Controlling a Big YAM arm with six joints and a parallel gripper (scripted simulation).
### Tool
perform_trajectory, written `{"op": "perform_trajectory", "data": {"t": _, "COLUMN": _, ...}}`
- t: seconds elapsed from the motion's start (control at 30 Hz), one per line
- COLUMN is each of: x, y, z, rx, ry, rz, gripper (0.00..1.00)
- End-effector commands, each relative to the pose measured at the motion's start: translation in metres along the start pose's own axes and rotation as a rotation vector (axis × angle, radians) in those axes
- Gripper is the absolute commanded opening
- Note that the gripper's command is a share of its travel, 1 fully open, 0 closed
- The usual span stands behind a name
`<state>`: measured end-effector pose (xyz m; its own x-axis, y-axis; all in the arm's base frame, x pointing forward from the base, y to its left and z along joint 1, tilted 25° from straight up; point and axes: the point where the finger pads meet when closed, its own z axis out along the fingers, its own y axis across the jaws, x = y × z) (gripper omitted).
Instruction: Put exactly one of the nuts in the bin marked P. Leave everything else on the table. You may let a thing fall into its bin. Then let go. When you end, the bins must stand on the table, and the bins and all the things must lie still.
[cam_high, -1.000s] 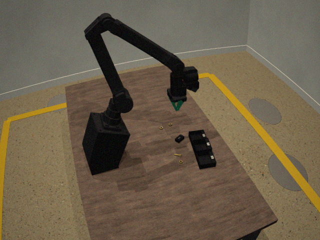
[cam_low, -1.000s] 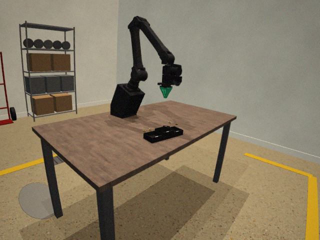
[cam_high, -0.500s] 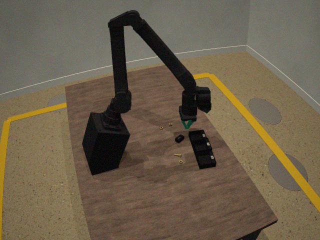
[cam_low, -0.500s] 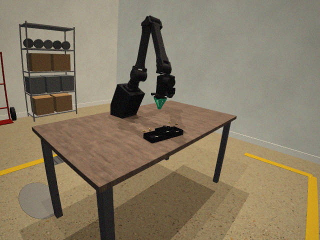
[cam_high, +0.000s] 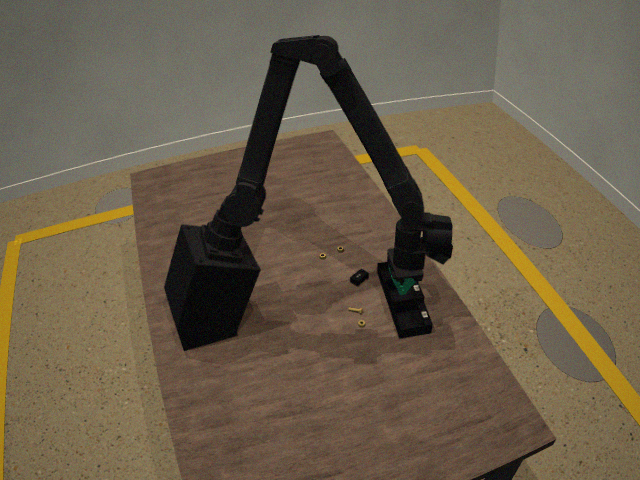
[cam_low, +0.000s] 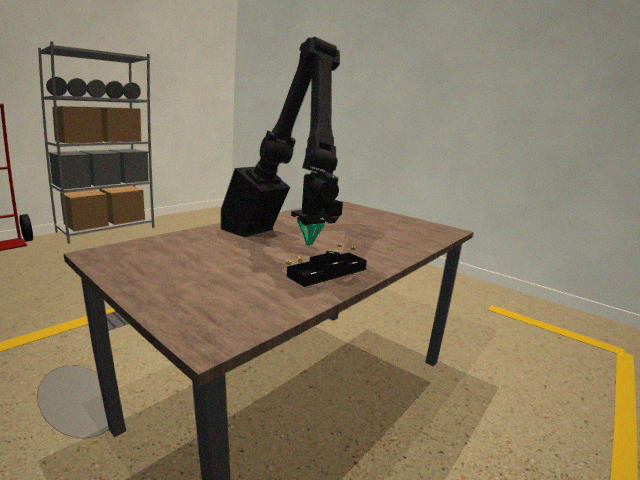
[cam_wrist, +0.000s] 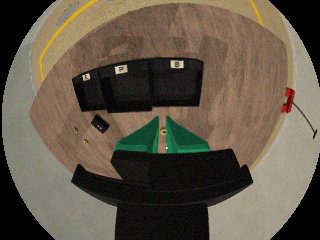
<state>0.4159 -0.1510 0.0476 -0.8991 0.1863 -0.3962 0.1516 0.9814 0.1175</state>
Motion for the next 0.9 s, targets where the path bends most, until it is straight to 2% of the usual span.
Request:
{"op": "perform_trajectory", "data": {"t": 0.0, "x": -0.041, "y": -0.027, "z": 0.008, "rx": 0.016, "ry": -0.053, "rz": -0.036, "gripper": 0.09}}
{"op": "perform_trajectory", "data": {"t": 0.1, "x": -0.049, "y": -0.036, "z": 0.015, "rx": 0.016, "ry": -0.052, "rz": -0.036, "gripper": 0.09}}
{"op": "perform_trajectory", "data": {"t": 0.17, "x": -0.048, "y": -0.023, "z": 0.017, "rx": 0.003, "ry": -0.036, "rz": -0.057, "gripper": 0.09}}
{"op": "perform_trajectory", "data": {"t": 0.2, "x": -0.047, "y": -0.022, "z": 0.017, "rx": 0.001, "ry": -0.03, "rz": -0.056, "gripper": 0.09}}
{"op": "perform_trajectory", "data": {"t": 0.23, "x": -0.054, "y": -0.021, "z": 0.006, "rx": 0.008, "ry": -0.054, "rz": -0.061, "gripper": 0.09}}
{"op": "perform_trajectory", "data": {"t": 0.3, "x": -0.051, "y": -0.02, "z": 0.003, "rx": 0.008, "ry": -0.053, "rz": -0.061, "gripper": 0.09}}
{"op": "perform_trajectory", "data": {"t": 0.4, "x": -0.051, "y": -0.024, "z": 0.004, "rx": 0.011, "ry": -0.052, "rz": -0.053, "gripper": 0.09}}
{"op": "perform_trajectory", "data": {"t": 0.43, "x": -0.042, "y": -0.031, "z": 0.016, "rx": 0.008, "ry": -0.022, "rz": -0.035, "gripper": 0.09}}
{"op": "perform_trajectory", "data": {"t": 0.53, "x": -0.044, "y": -0.027, "z": 0.011, "rx": 0.011, "ry": -0.04, "rz": -0.035, "gripper": 0.09}}
{"op": "perform_trajectory", "data": {"t": 0.87, "x": -0.045, "y": -0.027, "z": 0.01, "rx": 0.011, "ry": -0.04, "rz": -0.035, "gripper": 0.09}}
